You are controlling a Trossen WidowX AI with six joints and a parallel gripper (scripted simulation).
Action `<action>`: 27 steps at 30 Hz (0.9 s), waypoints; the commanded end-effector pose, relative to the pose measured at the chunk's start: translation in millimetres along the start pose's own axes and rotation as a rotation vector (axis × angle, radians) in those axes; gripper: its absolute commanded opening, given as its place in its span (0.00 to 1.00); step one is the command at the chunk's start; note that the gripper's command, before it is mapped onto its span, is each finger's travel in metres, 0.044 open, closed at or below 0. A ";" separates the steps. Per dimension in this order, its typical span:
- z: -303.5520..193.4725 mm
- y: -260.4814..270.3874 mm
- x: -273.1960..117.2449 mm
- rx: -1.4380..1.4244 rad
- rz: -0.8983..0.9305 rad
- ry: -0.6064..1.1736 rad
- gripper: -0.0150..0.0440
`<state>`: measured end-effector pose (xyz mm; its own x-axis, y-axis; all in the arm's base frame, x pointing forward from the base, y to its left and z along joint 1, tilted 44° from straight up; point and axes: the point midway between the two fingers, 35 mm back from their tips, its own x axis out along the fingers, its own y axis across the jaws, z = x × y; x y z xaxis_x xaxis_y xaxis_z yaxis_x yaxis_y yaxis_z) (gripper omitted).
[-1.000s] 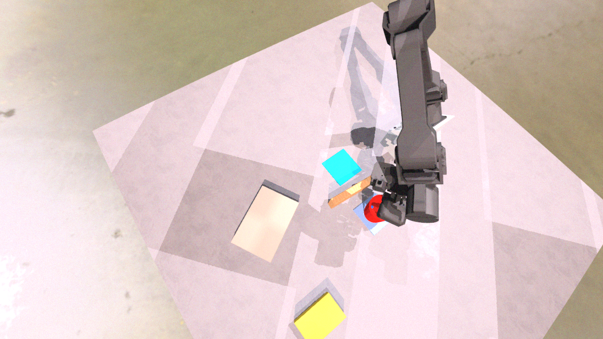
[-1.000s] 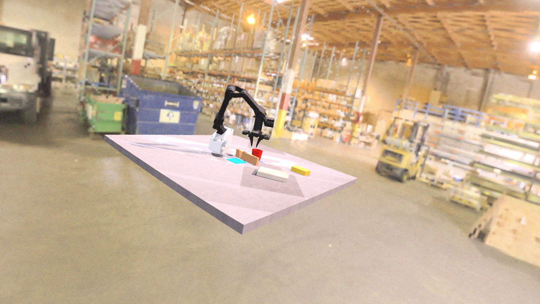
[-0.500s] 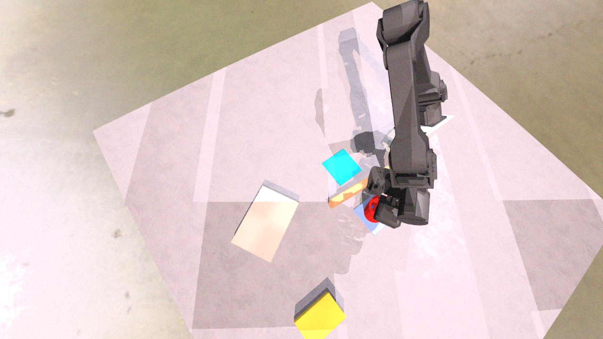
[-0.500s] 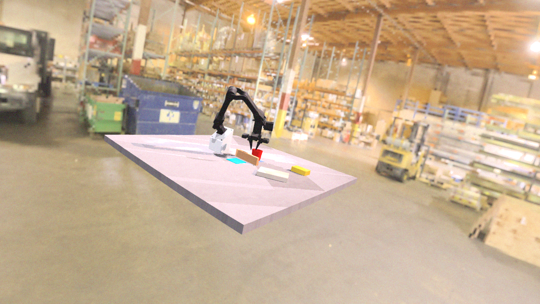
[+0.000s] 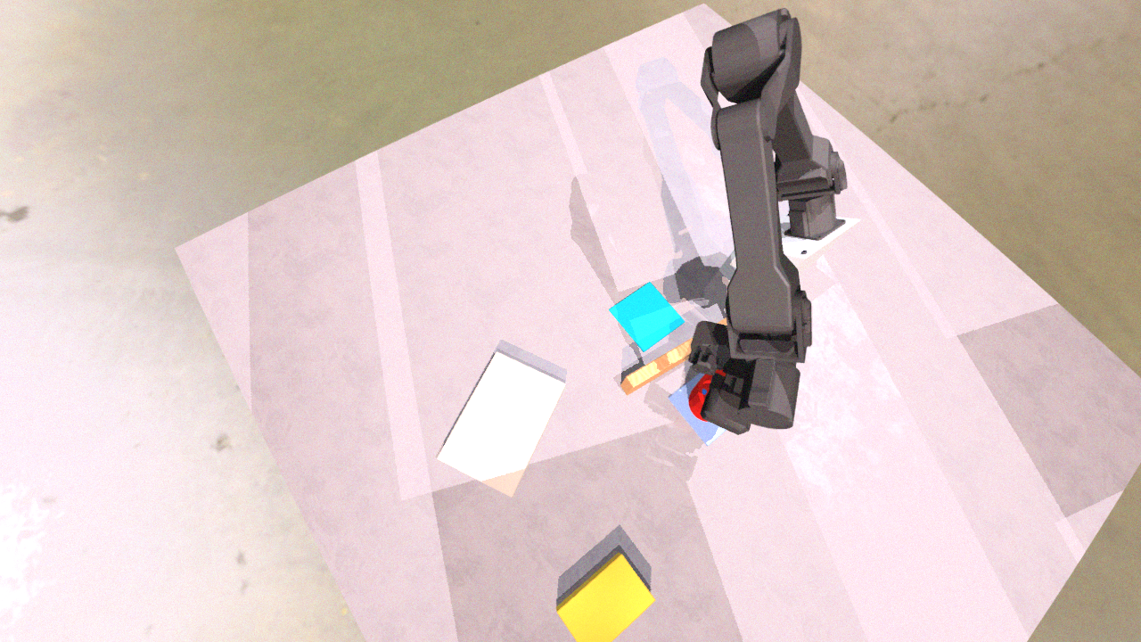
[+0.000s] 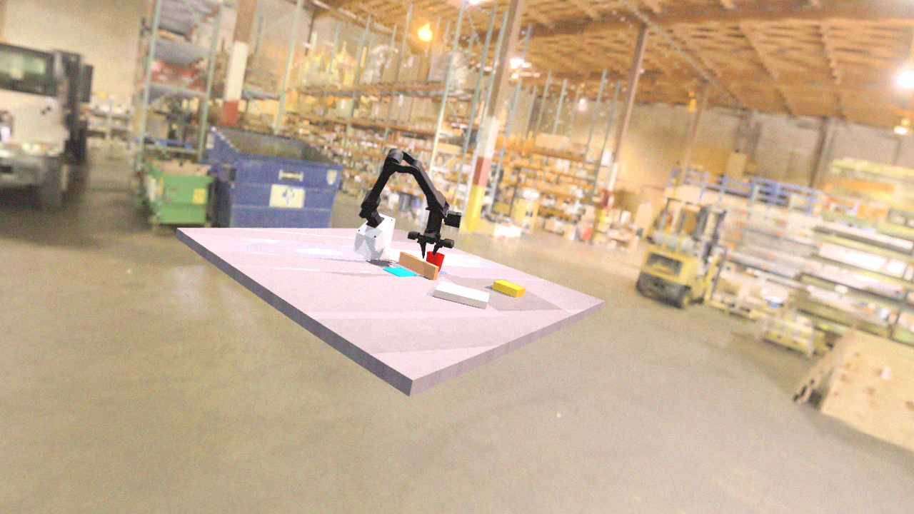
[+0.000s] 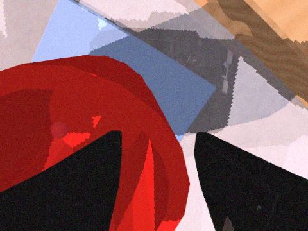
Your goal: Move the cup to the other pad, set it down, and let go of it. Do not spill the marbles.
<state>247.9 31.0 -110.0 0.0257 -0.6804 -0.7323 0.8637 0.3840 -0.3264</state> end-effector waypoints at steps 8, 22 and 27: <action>0.1 -1.4 6.6 0.000 -0.003 -0.001 0.37; 0.0 -1.1 4.7 0.000 -0.003 0.000 0.25; -0.3 0.8 -10.2 -0.003 -0.001 0.001 0.25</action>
<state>245.2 29.9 -109.5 0.0145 -0.6868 -0.7267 0.8580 0.3818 -0.3436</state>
